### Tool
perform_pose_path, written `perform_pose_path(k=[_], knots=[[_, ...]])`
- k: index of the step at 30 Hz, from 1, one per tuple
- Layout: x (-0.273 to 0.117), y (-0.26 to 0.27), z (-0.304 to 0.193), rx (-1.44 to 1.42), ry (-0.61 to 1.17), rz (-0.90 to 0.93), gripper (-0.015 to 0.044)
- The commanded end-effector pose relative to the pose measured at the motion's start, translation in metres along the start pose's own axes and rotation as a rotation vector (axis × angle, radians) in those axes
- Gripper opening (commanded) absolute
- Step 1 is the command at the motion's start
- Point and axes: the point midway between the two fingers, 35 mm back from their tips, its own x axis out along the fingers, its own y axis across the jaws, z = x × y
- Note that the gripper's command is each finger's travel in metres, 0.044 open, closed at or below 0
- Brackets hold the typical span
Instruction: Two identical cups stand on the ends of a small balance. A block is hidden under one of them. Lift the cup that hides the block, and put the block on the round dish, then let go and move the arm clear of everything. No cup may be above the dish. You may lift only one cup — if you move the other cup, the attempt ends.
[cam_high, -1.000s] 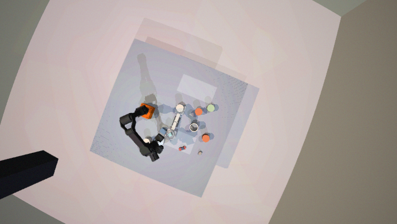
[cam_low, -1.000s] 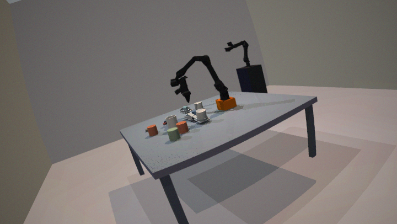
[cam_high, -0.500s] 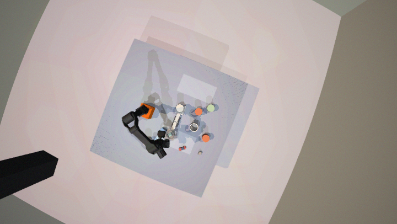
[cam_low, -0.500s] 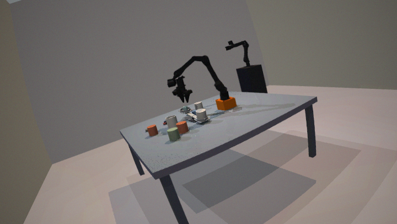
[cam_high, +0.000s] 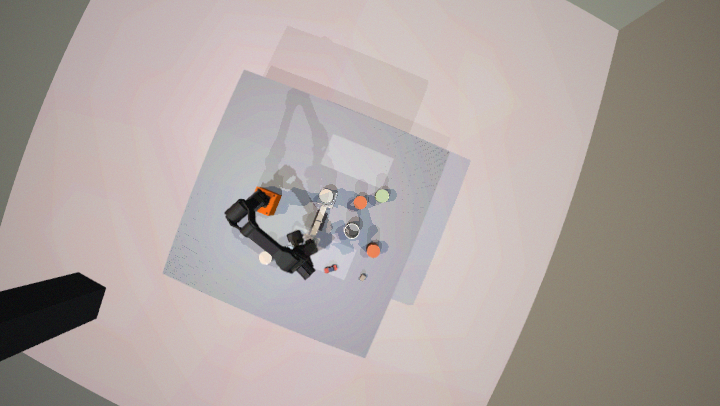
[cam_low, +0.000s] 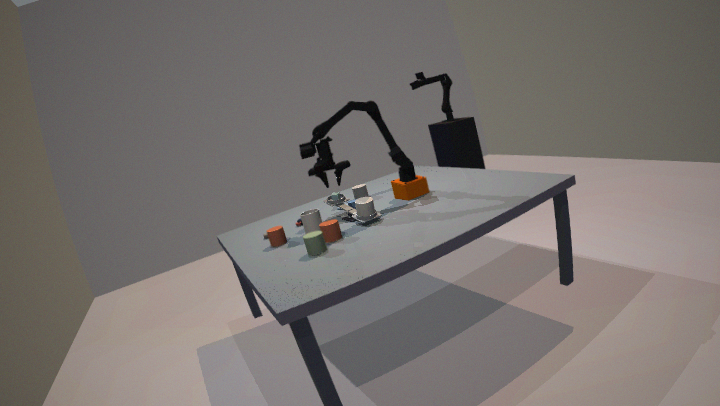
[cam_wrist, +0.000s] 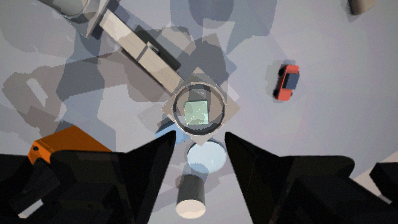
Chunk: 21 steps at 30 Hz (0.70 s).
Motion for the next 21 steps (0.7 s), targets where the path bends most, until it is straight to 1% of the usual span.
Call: perform_pose_path(k=[1,7,11,21], knots=[[-0.003,0.004,0.013,-0.114,-0.006,0.002,0.0260],[-0.002,0.004,0.013,-0.120,-0.006,0.002,0.0260],[0.011,0.004,0.013,-0.120,-0.006,0.002,0.0260],[0.023,0.004,0.014,-0.120,-0.006,0.002,0.0260]])
